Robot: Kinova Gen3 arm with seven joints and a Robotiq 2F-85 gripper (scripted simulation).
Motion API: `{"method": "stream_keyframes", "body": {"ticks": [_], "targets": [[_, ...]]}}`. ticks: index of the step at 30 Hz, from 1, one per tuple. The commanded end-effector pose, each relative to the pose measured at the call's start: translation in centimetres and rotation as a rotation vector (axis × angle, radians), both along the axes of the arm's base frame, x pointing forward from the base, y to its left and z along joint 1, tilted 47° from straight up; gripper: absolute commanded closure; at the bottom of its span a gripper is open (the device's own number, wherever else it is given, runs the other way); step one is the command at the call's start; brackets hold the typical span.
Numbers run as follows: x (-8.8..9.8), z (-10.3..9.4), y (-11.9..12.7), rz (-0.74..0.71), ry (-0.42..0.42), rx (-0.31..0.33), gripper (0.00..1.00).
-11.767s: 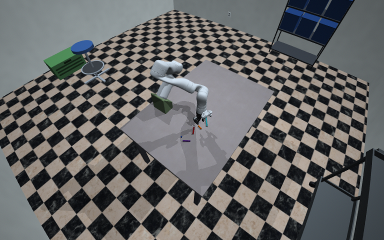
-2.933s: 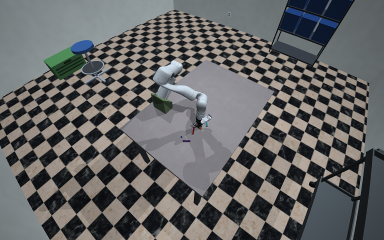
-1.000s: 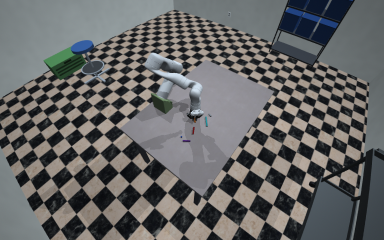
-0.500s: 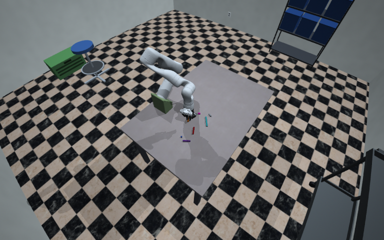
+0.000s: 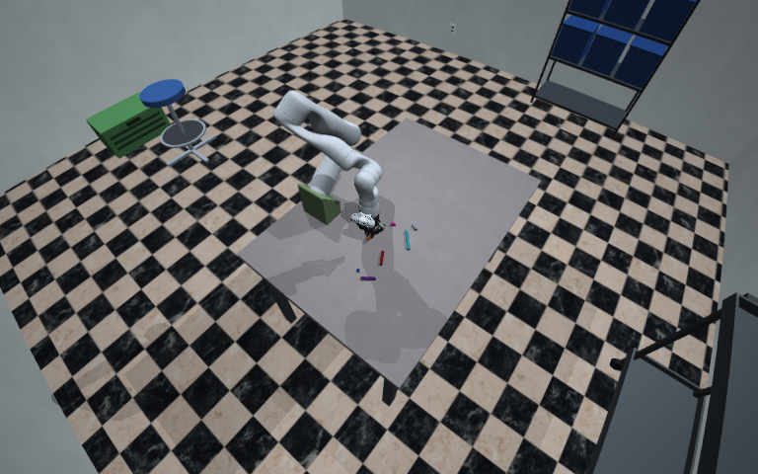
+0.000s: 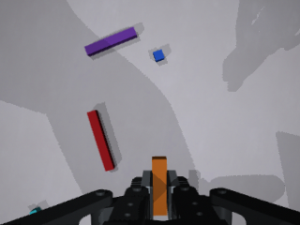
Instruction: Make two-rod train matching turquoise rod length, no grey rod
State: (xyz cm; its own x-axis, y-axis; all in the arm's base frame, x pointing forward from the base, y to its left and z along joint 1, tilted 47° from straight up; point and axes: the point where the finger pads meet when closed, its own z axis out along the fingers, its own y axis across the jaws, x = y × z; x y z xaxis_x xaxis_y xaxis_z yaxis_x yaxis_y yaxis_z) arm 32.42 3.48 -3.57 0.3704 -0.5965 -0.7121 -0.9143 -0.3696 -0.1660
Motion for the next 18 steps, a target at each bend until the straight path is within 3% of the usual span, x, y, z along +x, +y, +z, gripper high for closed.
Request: {"method": "stream_keyframes", "body": {"ticks": [1,18], "targets": [[0.0,0.0,-0.1,-0.001,-0.001,-0.001,0.95],[-0.2,-1.0,1.0,-0.002,-0.001,-0.002,0.95]]}}
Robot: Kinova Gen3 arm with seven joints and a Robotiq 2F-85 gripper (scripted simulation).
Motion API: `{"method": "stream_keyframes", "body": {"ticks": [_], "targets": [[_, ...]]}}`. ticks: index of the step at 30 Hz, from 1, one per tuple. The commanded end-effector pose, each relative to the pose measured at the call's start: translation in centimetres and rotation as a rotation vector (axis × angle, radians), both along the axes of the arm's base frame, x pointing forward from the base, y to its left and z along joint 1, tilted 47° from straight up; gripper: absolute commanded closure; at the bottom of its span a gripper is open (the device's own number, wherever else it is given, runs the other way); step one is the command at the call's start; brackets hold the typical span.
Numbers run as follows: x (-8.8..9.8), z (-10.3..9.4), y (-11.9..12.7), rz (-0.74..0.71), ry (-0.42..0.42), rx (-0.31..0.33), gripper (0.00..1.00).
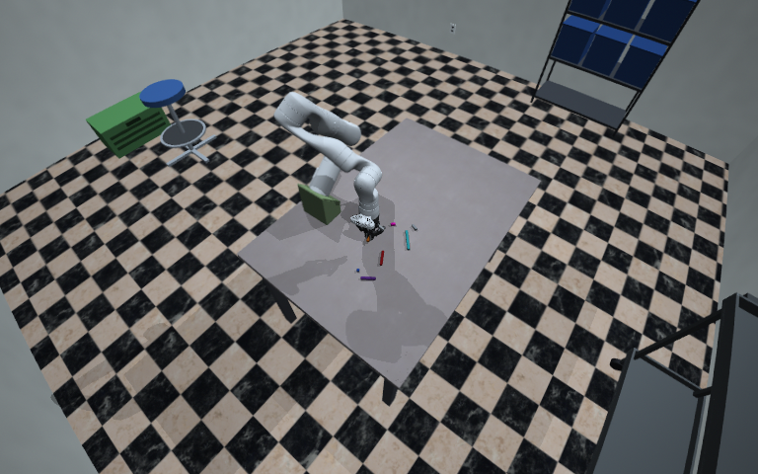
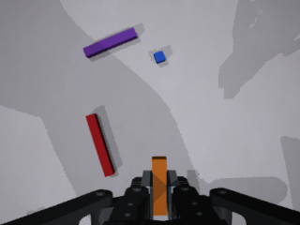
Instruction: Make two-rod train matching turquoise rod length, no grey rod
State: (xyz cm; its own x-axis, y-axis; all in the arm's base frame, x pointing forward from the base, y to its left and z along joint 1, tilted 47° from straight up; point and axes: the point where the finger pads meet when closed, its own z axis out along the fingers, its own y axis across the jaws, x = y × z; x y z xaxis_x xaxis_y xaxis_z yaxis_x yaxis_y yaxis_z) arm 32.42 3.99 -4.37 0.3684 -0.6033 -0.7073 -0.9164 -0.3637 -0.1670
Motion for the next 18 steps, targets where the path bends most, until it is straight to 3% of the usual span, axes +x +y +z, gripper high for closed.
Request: {"method": "stream_keyframes", "body": {"ticks": [1,18], "targets": [[-0.3,-0.5,0.8,0.006,0.002,0.004,0.95],[-1.3,-4.6,5.1,0.006,0.002,0.004,0.95]]}}
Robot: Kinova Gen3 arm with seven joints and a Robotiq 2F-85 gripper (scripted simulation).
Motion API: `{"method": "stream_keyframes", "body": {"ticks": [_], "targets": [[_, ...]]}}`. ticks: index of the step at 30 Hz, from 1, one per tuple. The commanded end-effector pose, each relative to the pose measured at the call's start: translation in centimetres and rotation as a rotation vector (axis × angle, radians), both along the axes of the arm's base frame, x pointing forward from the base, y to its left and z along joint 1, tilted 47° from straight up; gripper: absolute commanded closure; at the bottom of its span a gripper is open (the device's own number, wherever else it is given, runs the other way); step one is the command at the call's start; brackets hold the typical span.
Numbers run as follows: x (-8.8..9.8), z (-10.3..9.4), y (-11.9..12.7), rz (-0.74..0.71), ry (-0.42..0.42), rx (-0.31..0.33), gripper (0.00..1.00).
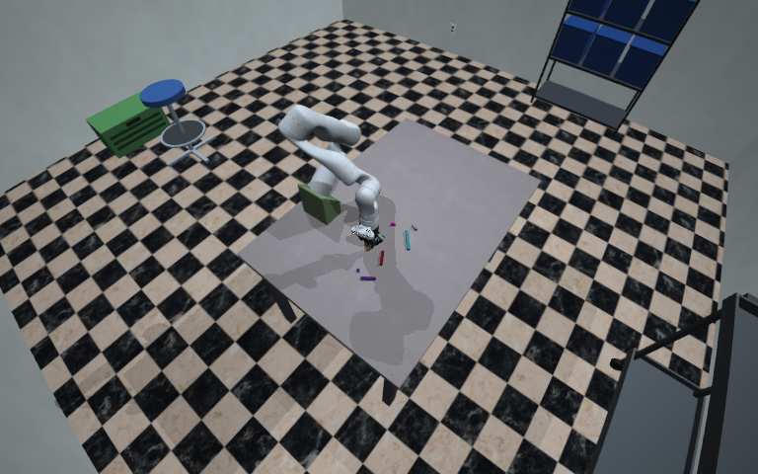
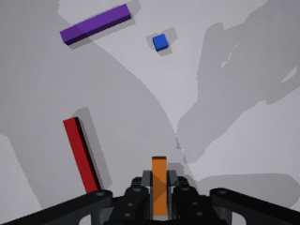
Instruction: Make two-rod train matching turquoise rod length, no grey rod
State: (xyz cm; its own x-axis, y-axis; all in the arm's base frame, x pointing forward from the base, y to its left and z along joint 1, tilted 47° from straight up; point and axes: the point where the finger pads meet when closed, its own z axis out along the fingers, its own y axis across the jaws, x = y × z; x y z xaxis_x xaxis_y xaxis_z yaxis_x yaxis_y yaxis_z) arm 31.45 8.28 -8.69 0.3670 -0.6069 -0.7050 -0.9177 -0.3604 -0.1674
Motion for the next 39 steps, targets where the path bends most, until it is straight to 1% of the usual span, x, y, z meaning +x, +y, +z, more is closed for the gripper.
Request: {"method": "stream_keyframes", "body": {"ticks": [1,7,39], "targets": [[-0.34,-0.42,0.96,0.01,0.004,0.007,0.95],[-0.44,-0.85,1.41,0.01,0.004,0.007,0.95],[-0.44,-0.86,1.42,0.01,0.004,0.007,0.95]]}}
